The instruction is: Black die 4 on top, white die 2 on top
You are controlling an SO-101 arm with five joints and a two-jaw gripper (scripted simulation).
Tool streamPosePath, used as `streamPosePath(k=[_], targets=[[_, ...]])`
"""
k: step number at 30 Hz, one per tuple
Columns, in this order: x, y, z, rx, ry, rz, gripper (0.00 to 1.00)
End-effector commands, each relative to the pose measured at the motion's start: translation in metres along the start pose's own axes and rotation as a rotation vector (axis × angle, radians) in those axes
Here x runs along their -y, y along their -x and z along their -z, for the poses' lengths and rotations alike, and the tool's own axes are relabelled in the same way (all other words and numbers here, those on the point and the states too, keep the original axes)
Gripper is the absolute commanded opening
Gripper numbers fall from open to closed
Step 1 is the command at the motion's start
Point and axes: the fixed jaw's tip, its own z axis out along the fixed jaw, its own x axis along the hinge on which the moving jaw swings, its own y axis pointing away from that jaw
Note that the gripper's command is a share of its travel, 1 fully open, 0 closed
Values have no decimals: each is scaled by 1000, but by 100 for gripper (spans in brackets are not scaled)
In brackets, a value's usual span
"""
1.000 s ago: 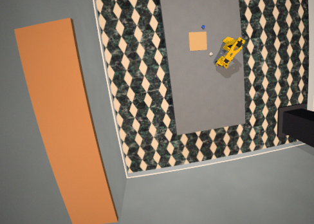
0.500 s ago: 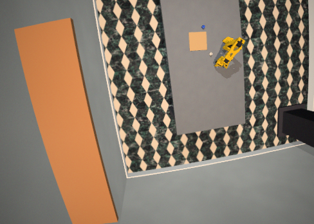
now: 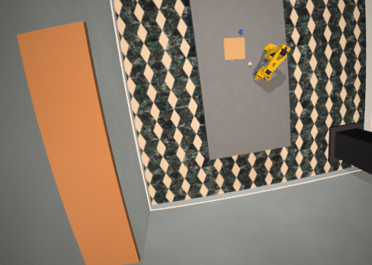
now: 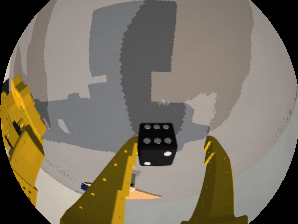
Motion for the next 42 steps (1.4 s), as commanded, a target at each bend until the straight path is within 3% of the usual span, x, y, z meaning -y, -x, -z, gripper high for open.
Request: streamPosePath(k=[1, 22, 42], targets=[[3, 2, 4, 2, -17, 0, 29], [3, 1, 58, 2, -17, 0, 29], [2, 1, 61, 2, -17, 0, 29]])
